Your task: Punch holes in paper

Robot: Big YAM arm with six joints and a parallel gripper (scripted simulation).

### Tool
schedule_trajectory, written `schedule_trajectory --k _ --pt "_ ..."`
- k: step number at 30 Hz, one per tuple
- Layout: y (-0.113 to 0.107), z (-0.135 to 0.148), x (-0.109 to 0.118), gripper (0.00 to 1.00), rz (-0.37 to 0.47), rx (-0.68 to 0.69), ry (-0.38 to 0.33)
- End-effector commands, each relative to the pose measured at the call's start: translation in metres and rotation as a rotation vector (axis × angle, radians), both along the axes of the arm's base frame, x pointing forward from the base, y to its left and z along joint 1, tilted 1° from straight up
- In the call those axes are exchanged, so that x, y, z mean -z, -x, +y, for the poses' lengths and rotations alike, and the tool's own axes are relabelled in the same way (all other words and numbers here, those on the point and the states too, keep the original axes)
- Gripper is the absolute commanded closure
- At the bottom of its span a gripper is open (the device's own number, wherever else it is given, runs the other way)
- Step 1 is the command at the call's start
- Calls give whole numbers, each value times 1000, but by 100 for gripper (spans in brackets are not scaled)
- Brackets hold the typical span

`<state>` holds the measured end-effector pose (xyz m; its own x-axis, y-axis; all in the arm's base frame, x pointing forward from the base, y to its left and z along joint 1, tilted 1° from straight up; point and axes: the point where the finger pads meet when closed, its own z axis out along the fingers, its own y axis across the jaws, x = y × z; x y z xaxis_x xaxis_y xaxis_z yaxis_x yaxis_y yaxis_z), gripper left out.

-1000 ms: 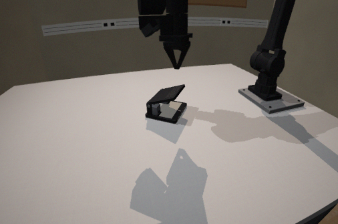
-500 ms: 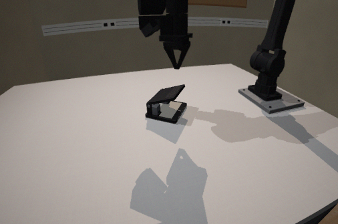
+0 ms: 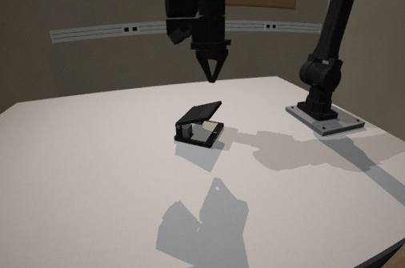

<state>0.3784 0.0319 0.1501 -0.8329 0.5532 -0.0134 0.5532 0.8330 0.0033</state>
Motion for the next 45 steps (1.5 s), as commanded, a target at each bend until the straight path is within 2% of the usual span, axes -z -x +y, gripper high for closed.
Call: schedule_trajectory --k 1,10,25,45 --pt "-22 5 -21 100 -65 -1 -2" --pt "-20 5 -17 100 -59 -1 -2" --pt "-6 6 14 100 -12 -1 -2" --pt "-2 9 48 100 -6 0 -1"
